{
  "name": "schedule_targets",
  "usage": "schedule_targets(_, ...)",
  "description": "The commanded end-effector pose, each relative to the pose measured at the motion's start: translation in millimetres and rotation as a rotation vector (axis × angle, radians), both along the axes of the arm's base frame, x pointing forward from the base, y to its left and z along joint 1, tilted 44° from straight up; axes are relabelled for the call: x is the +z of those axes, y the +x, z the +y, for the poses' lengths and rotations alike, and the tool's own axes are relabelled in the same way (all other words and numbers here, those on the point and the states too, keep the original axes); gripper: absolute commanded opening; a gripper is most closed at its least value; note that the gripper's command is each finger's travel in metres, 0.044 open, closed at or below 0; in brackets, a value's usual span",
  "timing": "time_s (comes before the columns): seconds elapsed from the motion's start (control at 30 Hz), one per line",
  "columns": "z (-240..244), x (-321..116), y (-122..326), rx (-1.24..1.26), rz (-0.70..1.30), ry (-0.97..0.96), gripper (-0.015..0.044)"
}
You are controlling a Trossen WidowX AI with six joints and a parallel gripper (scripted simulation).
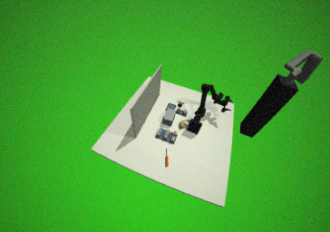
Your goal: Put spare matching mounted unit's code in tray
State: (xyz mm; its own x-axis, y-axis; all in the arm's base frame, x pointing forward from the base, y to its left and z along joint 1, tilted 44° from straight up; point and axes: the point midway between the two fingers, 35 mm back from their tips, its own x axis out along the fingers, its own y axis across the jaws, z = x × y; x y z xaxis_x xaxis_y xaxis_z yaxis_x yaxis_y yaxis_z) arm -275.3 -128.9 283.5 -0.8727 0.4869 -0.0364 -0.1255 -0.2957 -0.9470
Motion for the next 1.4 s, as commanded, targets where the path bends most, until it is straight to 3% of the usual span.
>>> schedule_targets(0.0, 0, 0, 0, 0.0, 0.0, 0.0, 0.0426)
schedule_targets(0.27, -10, 0, 2, 0.04, 0.001, -0.012, 0.044)
schedule_targets(0.6, -124, 2, 58, 0.495, -0.012, -0.217, 0.044)
schedule_targets(1.0, -224, -9, 188, 0.966, -0.171, -0.29, 0.044)
schedule_targets(1.37, -249, -25, 334, 1.379, -0.361, -0.249, 0.044)
